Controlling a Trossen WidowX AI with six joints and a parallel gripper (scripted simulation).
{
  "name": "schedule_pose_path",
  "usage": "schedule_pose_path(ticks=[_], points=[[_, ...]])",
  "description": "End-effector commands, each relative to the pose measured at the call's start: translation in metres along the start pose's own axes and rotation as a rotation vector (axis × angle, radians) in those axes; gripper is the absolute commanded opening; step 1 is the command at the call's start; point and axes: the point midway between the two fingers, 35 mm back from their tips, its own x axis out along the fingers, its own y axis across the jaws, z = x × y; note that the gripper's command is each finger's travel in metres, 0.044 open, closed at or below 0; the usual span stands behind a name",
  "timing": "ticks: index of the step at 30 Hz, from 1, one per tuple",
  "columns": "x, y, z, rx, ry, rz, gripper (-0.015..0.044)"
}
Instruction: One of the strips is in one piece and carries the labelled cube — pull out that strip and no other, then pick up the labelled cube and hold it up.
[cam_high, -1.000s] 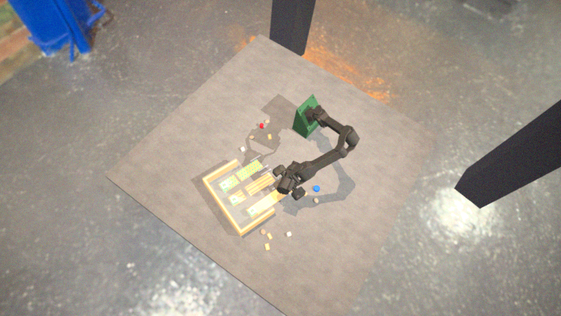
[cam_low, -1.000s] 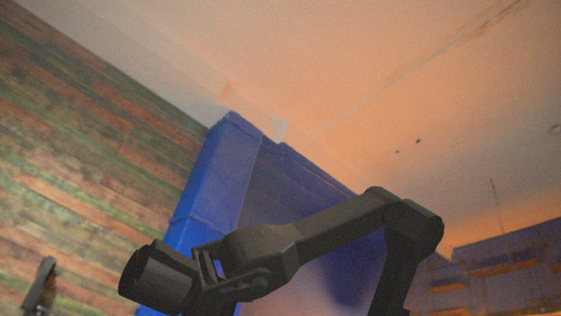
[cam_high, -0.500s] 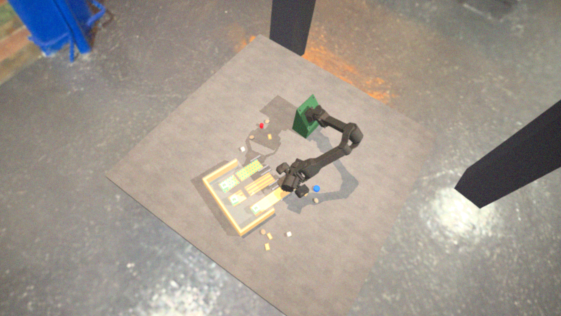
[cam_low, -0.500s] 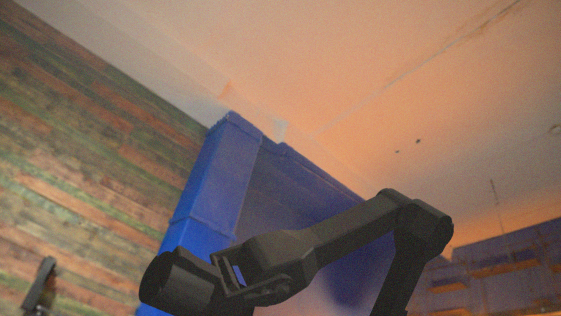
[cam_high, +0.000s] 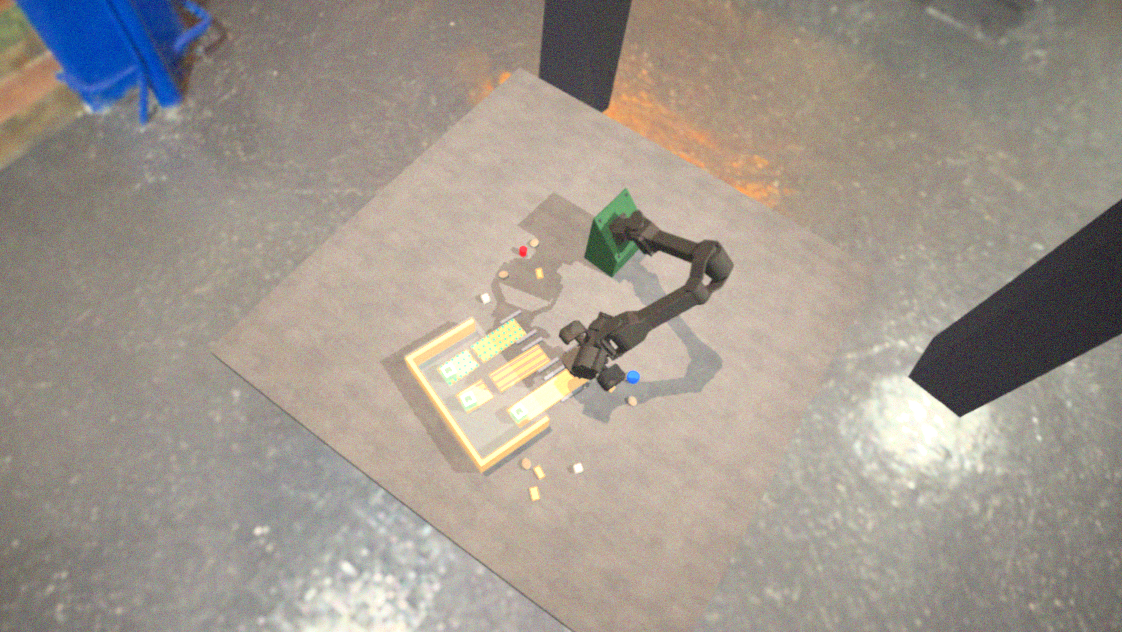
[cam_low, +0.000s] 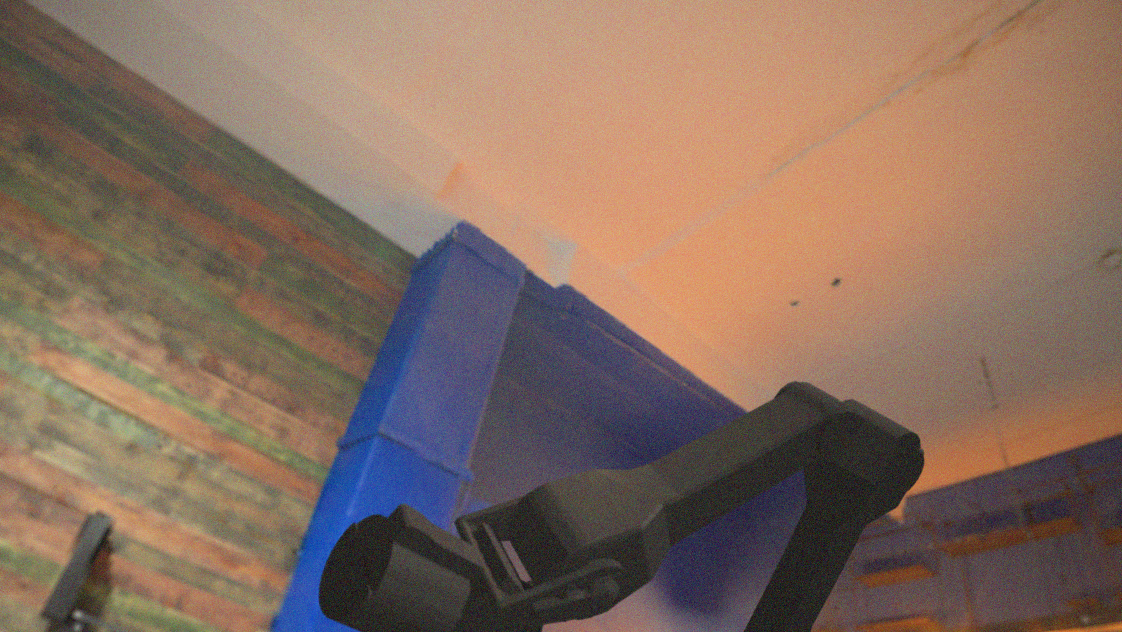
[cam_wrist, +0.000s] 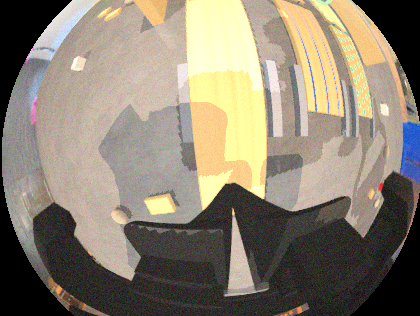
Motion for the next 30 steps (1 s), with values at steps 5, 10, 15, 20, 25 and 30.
schedule_pose_path(ticks=[5, 10, 15, 20, 25, 30], points=[[0.007, -0.002, -0.022, 0.005, 0.031, -0.009, 0.0000], [0.007, -0.002, -0.029, 0.005, 0.031, -0.009, 0.0000], [0.007, -0.002, -0.036, 0.005, 0.032, -0.009, 0.0000], [0.007, -0.002, -0.043, 0.006, 0.032, -0.009, 0.0000], [0.006, -0.002, -0.050, 0.006, 0.032, -0.009, 0.0000], [0.006, -0.002, -0.057, 0.006, 0.032, -0.009, 0.0000]])
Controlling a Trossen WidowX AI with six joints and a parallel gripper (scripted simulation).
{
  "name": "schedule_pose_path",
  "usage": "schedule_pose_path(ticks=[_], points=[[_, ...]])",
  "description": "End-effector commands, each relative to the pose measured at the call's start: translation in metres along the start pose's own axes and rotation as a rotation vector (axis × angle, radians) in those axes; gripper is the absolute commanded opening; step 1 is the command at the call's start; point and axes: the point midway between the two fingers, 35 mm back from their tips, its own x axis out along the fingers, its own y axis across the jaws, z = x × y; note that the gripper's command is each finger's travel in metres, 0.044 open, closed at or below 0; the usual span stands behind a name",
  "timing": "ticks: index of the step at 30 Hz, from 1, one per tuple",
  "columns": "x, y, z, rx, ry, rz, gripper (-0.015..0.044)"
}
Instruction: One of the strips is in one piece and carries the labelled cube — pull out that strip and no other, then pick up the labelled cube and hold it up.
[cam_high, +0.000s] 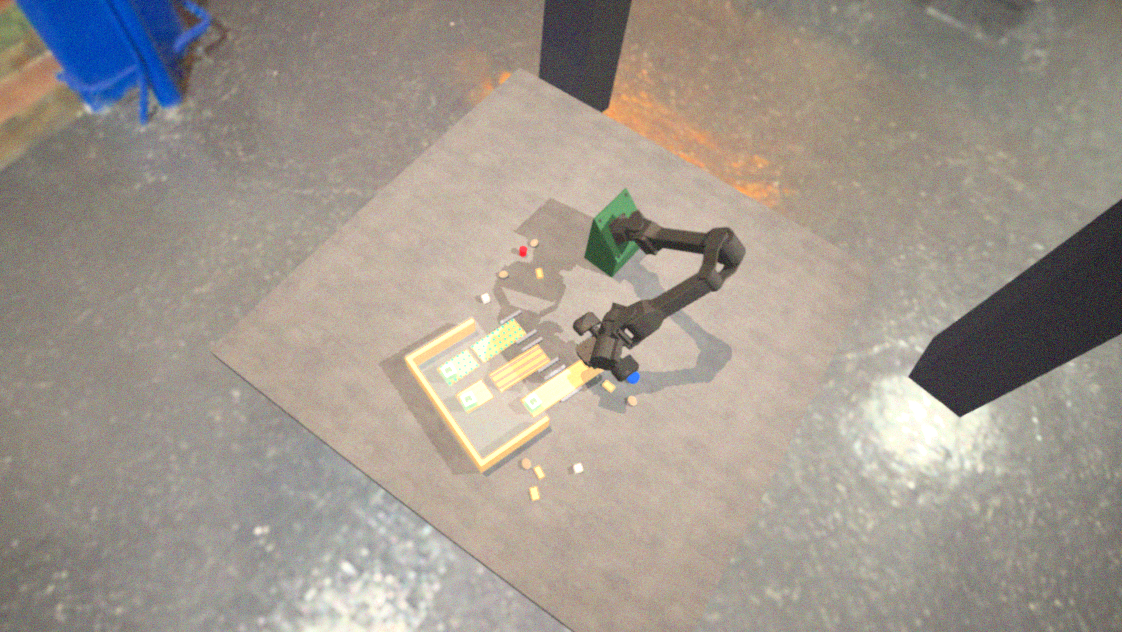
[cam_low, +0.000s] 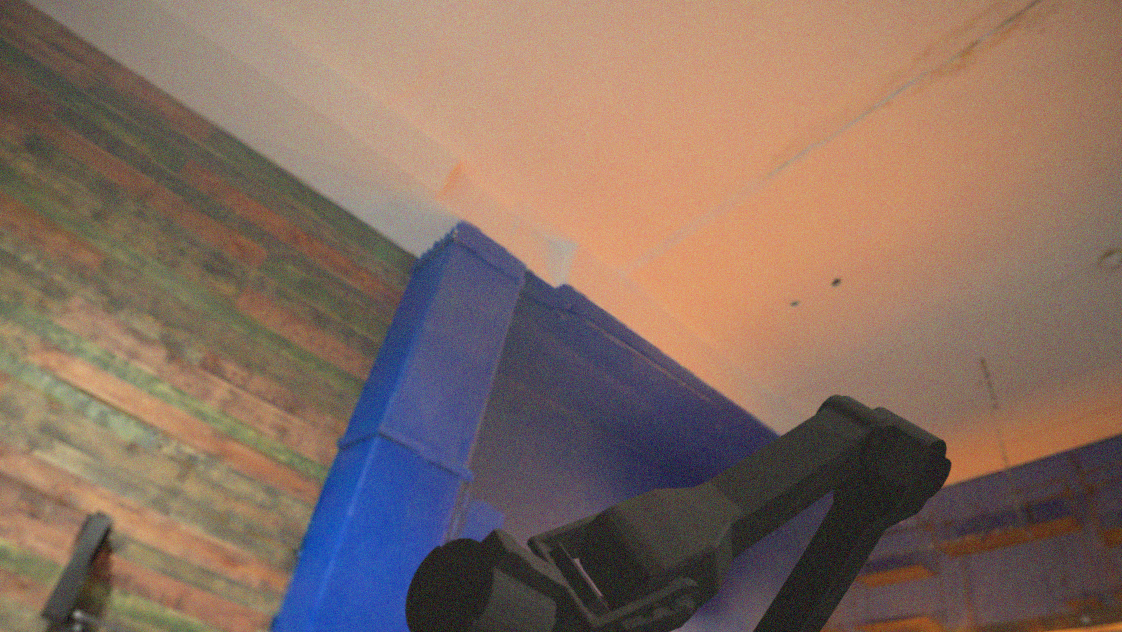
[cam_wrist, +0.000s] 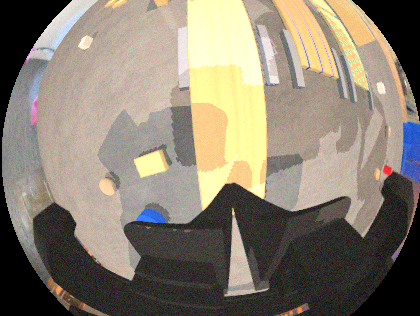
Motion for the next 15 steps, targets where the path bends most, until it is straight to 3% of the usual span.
schedule_pose_path(ticks=[1, 15], points=[[0.007, -0.003, -0.016, 0.004, 0.035, -0.009, 0.0000], [0.007, -0.003, -0.034, 0.004, 0.036, -0.009, 0.0000]])
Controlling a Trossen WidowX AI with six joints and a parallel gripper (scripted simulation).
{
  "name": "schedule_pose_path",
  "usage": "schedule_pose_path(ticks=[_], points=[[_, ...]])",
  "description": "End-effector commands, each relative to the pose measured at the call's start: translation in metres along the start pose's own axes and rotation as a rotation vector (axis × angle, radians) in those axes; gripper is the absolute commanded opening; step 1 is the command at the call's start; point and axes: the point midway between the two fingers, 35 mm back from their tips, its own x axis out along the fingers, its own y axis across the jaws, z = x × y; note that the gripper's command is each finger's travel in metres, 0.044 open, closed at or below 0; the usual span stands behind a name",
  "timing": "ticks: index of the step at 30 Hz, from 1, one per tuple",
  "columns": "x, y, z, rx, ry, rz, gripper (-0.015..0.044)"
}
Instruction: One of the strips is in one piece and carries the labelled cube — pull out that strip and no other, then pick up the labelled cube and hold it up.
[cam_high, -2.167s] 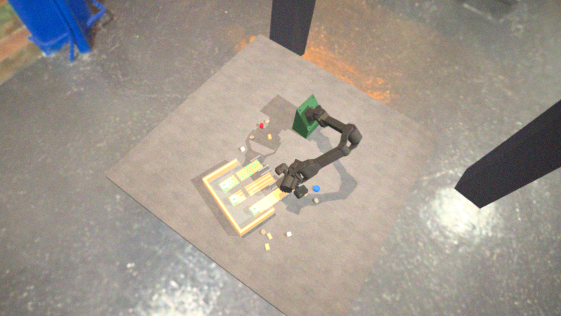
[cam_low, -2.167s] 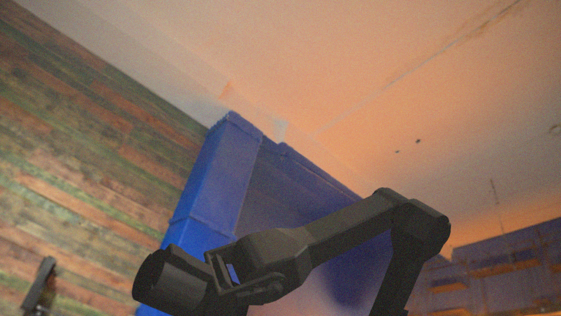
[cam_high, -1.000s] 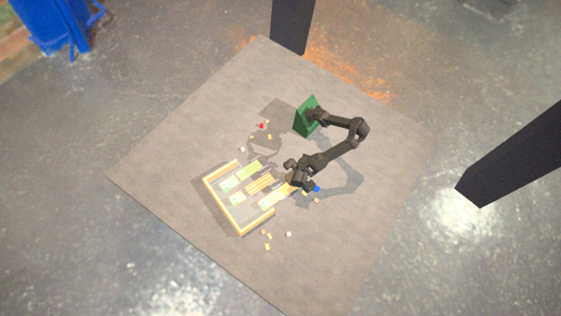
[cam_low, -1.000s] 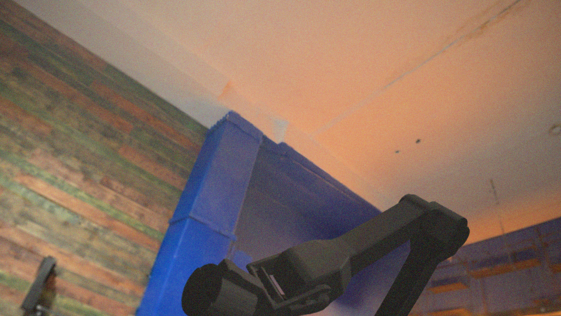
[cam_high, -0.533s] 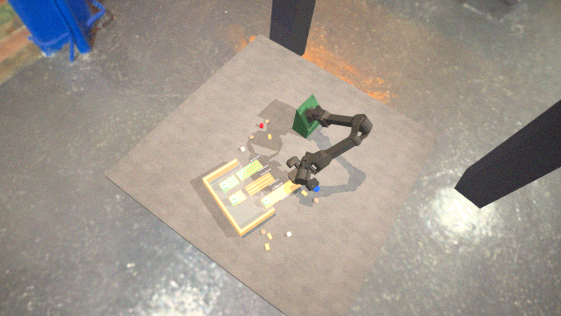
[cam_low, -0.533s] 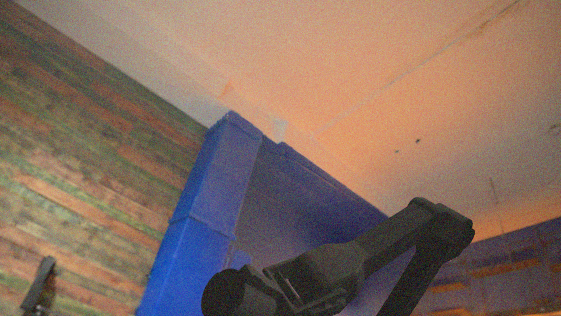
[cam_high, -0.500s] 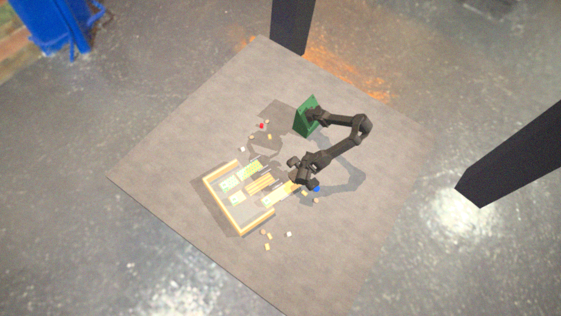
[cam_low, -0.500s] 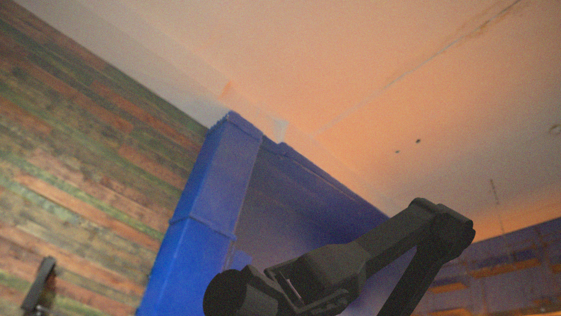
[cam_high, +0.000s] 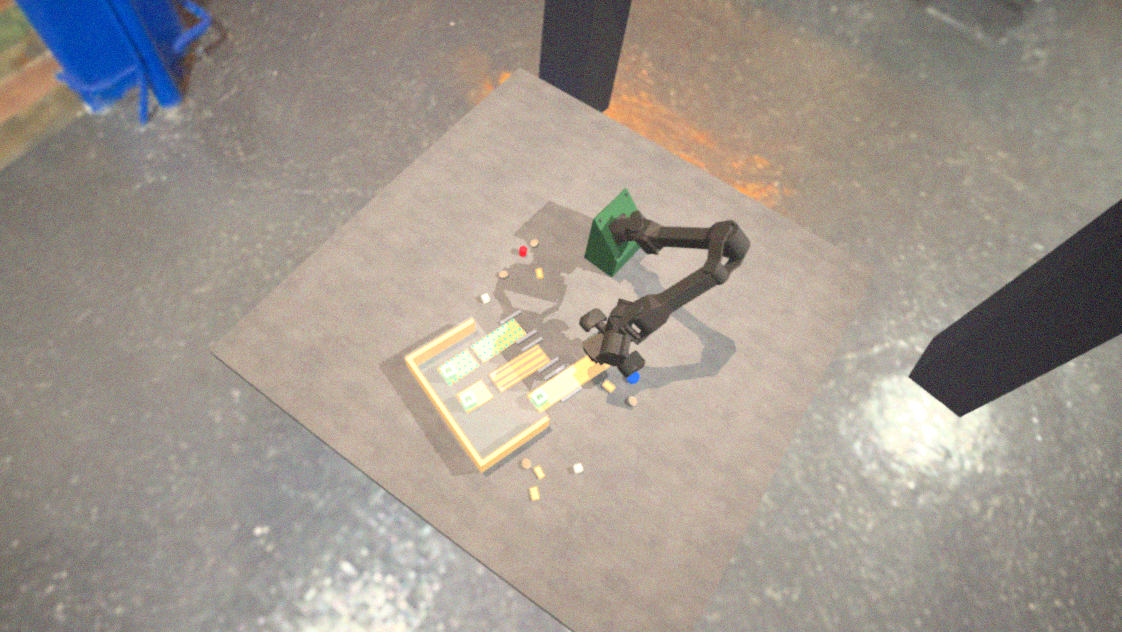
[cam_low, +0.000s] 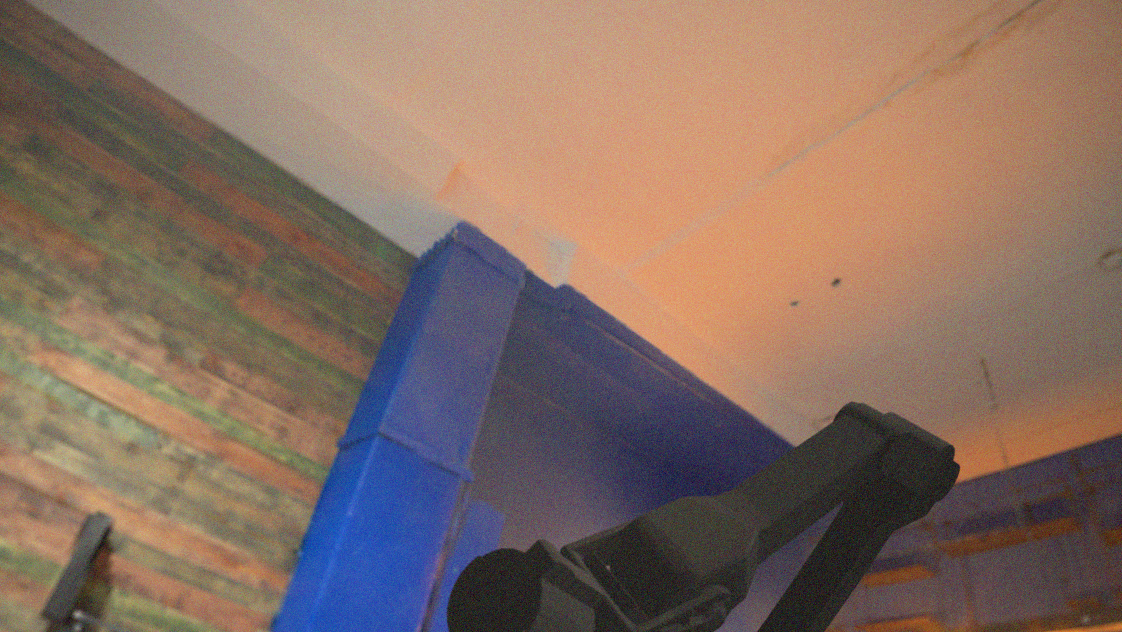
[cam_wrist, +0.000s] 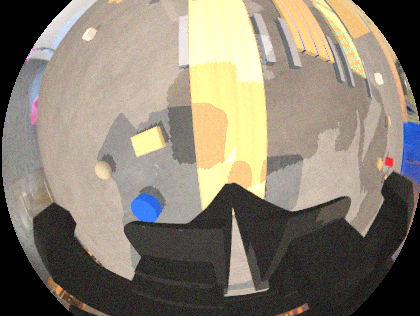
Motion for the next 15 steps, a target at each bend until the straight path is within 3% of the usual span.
schedule_pose_path(ticks=[1, 15], points=[[0.007, -0.004, -0.016, 0.003, 0.037, -0.010, 0.0000], [0.006, -0.003, -0.034, 0.004, 0.037, -0.010, 0.0000]])
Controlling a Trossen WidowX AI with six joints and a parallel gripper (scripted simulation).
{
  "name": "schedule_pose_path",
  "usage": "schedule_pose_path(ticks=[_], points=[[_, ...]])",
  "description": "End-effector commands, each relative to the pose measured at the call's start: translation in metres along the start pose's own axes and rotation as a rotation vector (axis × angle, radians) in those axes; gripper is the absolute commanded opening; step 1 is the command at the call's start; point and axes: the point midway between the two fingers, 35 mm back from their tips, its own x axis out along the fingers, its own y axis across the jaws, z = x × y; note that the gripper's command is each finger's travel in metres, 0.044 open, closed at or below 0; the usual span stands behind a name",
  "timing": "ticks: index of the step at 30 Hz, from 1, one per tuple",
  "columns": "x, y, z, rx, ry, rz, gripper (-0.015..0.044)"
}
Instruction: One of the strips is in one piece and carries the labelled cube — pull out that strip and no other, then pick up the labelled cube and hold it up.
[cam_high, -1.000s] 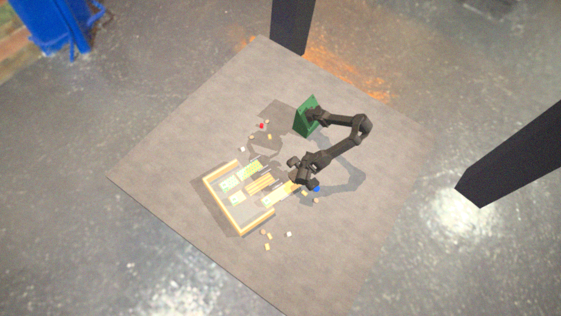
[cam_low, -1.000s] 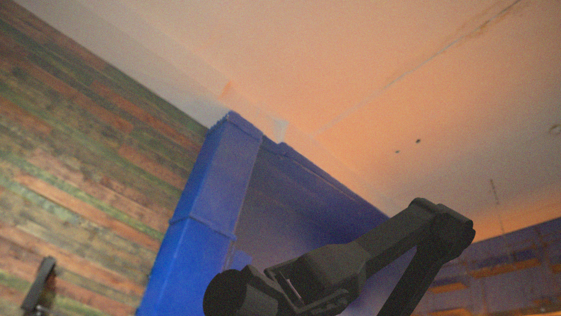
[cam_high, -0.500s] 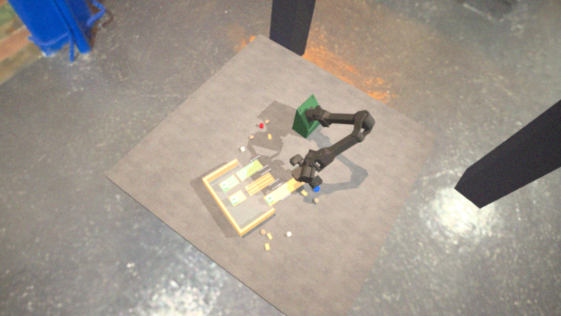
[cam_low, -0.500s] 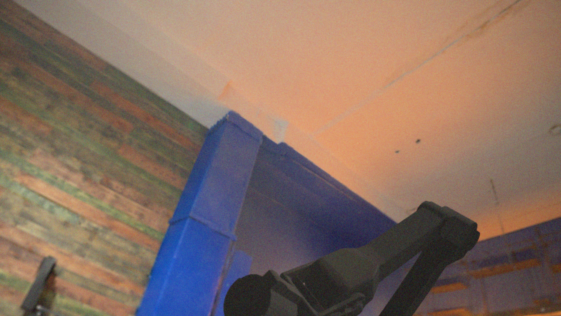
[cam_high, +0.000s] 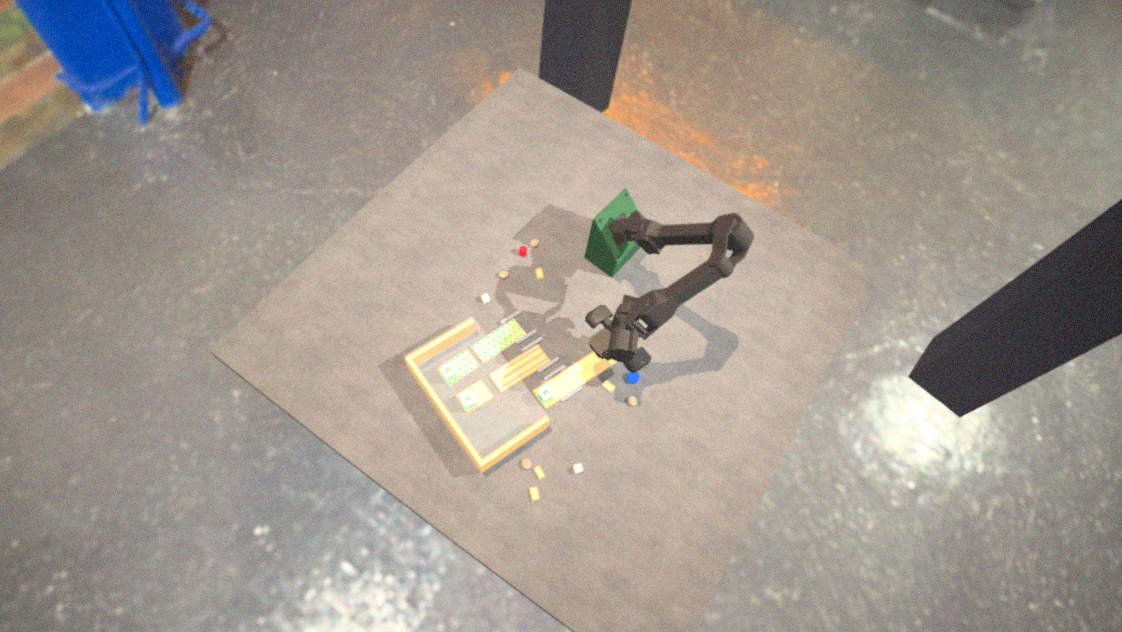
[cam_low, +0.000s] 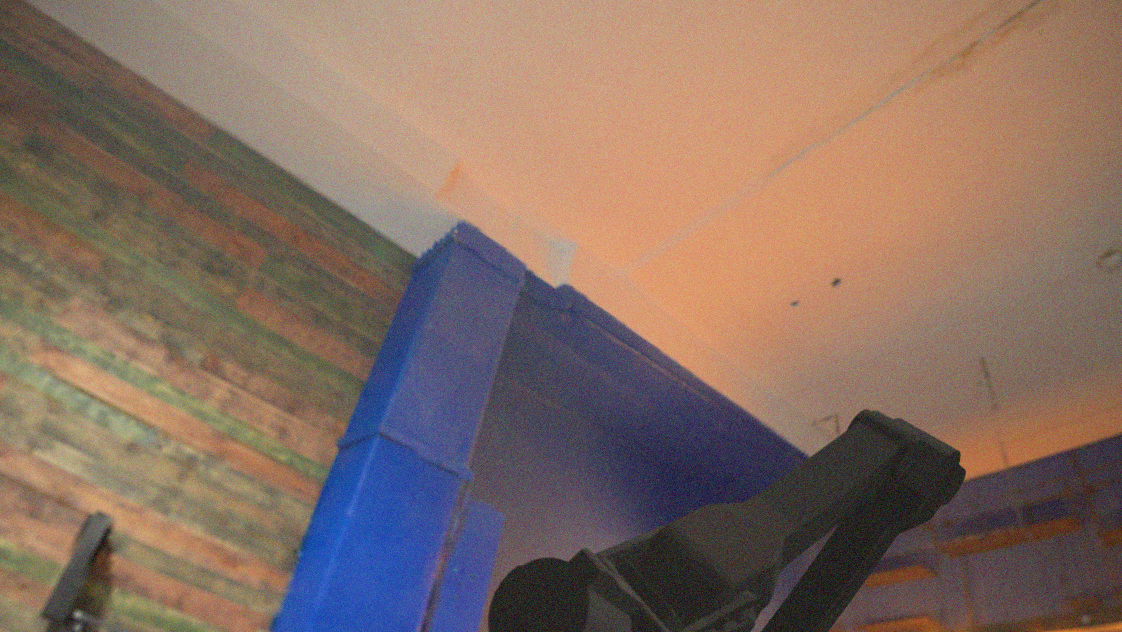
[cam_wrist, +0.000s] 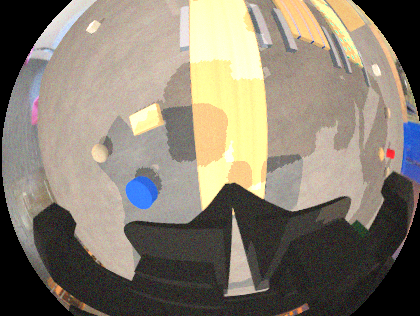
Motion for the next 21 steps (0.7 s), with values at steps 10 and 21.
schedule_pose_path(ticks=[10, 21], points=[[0.0068, -0.0043, -0.0169, 0.003, 0.038, -0.011, 0.0000], [0.0068, -0.0043, -0.0169, 0.003, 0.038, -0.011, 0.0000]])
